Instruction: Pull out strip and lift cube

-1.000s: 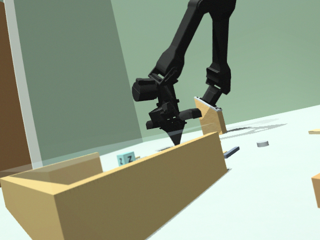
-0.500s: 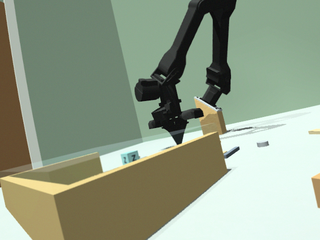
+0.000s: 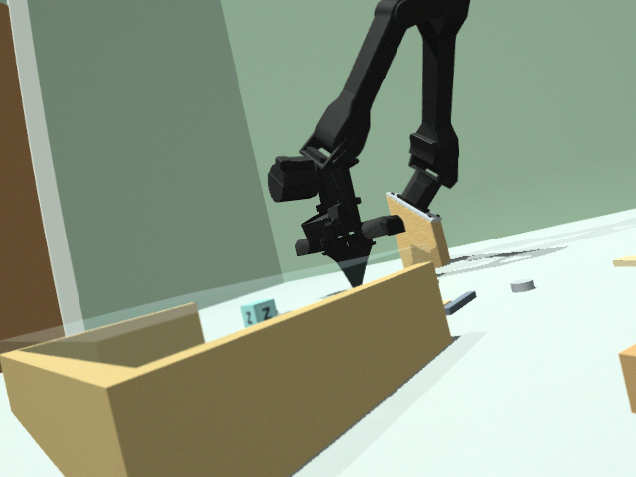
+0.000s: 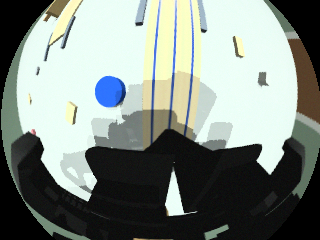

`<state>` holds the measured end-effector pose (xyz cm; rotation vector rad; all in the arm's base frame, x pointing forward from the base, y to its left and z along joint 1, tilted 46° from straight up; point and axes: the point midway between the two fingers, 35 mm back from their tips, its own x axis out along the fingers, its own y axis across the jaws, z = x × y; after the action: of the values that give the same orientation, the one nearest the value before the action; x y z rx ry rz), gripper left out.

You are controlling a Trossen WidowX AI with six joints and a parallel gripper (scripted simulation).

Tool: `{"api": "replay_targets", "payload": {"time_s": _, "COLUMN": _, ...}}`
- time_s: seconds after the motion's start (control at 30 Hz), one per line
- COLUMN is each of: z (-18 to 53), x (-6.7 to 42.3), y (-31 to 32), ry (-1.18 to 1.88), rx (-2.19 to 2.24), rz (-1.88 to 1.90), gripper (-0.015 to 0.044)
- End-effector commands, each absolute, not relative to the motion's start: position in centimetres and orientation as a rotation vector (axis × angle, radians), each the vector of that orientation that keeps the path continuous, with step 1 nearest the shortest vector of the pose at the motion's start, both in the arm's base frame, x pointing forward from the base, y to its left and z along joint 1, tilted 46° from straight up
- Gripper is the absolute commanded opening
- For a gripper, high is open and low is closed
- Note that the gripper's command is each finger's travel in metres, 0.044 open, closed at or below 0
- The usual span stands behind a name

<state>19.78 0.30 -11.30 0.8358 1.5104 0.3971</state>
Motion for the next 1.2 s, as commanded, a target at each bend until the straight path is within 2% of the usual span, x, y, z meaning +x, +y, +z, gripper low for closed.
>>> {"api": "replay_targets", "payload": {"time_s": 0.0, "z": -11.4, "x": 19.0, "y": 0.8, "ry": 1.536, "rx": 0.841, "rz": 0.401, "gripper": 0.0000}}
{"api": "replay_targets", "payload": {"time_s": 0.8, "z": -11.4, "x": 19.0, "y": 0.8, "ry": 1.536, "rx": 0.841, "rz": 0.401, "gripper": 0.0000}}
{"api": "replay_targets", "payload": {"time_s": 0.97, "z": -8.6, "x": 19.7, "y": -2.6, "ry": 1.534, "rx": 0.838, "rz": 0.399, "gripper": 0.0000}}
{"api": "replay_targets", "payload": {"time_s": 1.13, "z": -8.4, "x": 19.6, "y": -2.7, "ry": 1.536, "rx": 0.839, "rz": 0.399, "gripper": 0.0000}}
{"api": "replay_targets", "payload": {"time_s": 1.17, "z": -8.4, "x": 19.8, "y": -2.8, "ry": 1.537, "rx": 0.843, "rz": 0.395, "gripper": 0.0026}}
